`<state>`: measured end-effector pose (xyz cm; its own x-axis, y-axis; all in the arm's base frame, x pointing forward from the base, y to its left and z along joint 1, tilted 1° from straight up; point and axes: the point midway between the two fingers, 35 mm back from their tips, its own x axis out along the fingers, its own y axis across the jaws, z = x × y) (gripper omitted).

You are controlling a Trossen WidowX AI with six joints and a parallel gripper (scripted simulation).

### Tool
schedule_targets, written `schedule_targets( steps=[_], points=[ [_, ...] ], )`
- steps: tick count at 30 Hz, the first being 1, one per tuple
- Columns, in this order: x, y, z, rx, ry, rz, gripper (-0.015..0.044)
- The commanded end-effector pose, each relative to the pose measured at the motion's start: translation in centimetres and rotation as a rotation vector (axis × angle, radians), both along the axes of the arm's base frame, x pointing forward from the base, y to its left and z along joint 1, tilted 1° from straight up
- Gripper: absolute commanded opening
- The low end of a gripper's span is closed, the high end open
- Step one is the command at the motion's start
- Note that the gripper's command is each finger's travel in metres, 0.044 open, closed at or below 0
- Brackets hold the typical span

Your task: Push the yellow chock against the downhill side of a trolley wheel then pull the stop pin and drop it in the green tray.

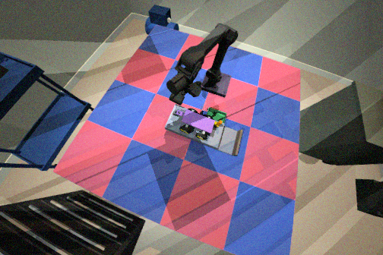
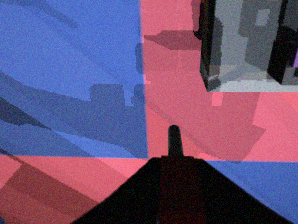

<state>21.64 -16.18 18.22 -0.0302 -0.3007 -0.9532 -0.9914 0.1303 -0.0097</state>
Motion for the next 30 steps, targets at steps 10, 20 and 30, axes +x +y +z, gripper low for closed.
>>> schedule_targets(
  steps=[10, 20, 30],
  points=[
    [0.8, 4.5, -0.8, 0.011, 0.002, 0.003, 0.0000],
    [1.6, 8.5, -1.3, 0.015, 0.001, 0.003, 0.0000],
    [2.2, 12.6, -1.8, 0.019, 0.000, 0.003, 0.0000]
  ],
)
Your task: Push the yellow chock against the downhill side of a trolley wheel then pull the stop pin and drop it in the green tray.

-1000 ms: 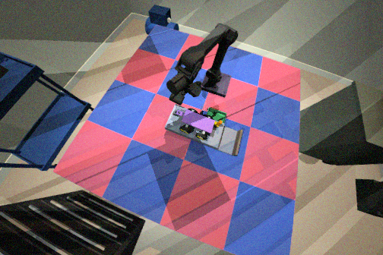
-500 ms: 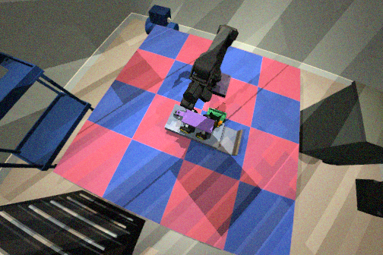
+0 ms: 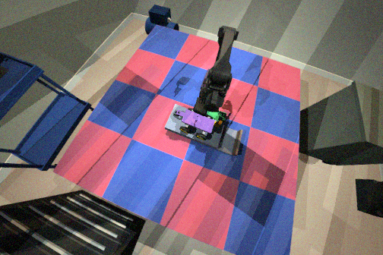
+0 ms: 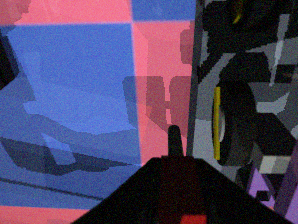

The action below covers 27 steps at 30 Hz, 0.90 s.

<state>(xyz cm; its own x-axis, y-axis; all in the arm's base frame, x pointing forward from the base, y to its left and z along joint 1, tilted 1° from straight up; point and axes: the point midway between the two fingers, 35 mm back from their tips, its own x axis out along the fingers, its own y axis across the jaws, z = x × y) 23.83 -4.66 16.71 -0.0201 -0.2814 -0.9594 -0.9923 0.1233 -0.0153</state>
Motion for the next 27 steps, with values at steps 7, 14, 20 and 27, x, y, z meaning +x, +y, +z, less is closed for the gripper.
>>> schedule_targets(
  steps=[7, 14, 20, 27],
  points=[
    [0.3, 3.9, -0.8, 0.001, 0.008, -0.004, 0.0000],
    [0.4, 6.5, -1.4, 0.004, 0.008, -0.004, 0.0000],
    [0.5, 8.8, -1.9, 0.006, 0.008, -0.004, 0.0000],
    [0.6, 11.7, -2.5, 0.009, 0.009, -0.004, 0.0000]
  ],
)
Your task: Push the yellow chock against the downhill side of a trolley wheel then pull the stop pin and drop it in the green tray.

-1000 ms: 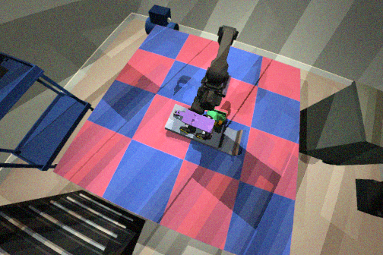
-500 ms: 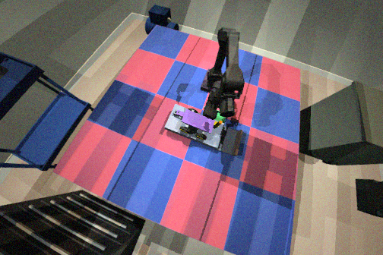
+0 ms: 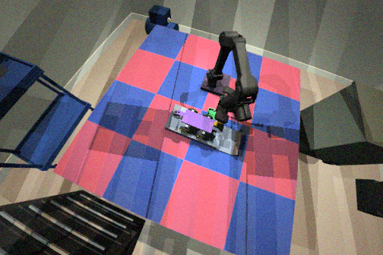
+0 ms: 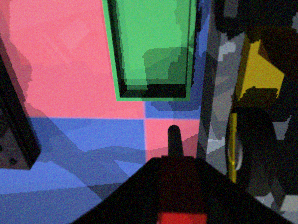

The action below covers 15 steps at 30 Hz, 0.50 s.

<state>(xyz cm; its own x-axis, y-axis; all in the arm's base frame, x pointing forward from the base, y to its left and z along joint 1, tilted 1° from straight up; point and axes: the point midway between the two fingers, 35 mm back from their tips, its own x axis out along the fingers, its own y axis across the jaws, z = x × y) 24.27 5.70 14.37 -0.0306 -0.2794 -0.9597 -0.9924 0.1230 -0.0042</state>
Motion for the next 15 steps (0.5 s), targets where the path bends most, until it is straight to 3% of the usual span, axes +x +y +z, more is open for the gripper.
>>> schedule_targets(
  steps=[1, 7, 15],
  points=[
    [0.15, 1.62, -0.20, 0.007, -0.002, -0.004, 0.0000],
    [0.15, 1.86, -0.25, 0.011, 0.002, 0.016, 0.0000],
    [0.07, 1.70, -0.24, 0.058, 0.044, 0.246, 0.0000]
  ],
)
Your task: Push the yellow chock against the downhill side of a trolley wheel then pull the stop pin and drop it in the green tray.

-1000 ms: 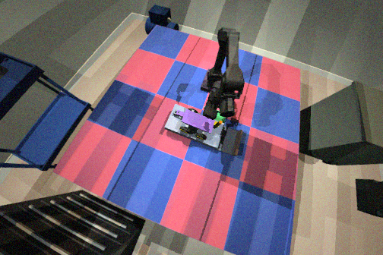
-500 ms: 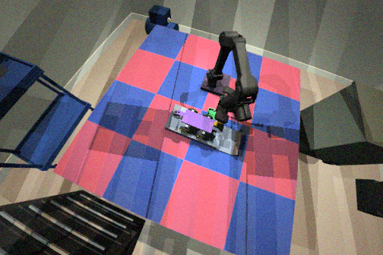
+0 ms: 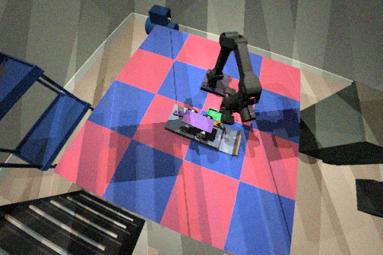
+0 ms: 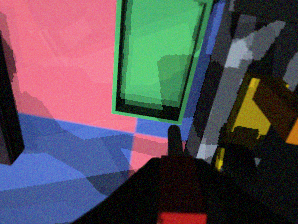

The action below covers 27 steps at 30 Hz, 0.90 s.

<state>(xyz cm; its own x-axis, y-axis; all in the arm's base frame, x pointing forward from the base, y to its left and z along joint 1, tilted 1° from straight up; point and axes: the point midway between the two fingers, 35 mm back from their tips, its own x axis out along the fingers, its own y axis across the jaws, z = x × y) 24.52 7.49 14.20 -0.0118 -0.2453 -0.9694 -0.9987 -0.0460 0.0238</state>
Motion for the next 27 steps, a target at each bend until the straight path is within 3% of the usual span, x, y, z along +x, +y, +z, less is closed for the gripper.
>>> schedule_targets(
  steps=[1, 27],
  points=[
    [-0.19, -0.11, -0.08, 0.024, 0.022, 0.108, 0.0000],
    [-0.26, -0.63, -0.06, 0.160, 0.132, 0.889, 0.0000]
  ],
)
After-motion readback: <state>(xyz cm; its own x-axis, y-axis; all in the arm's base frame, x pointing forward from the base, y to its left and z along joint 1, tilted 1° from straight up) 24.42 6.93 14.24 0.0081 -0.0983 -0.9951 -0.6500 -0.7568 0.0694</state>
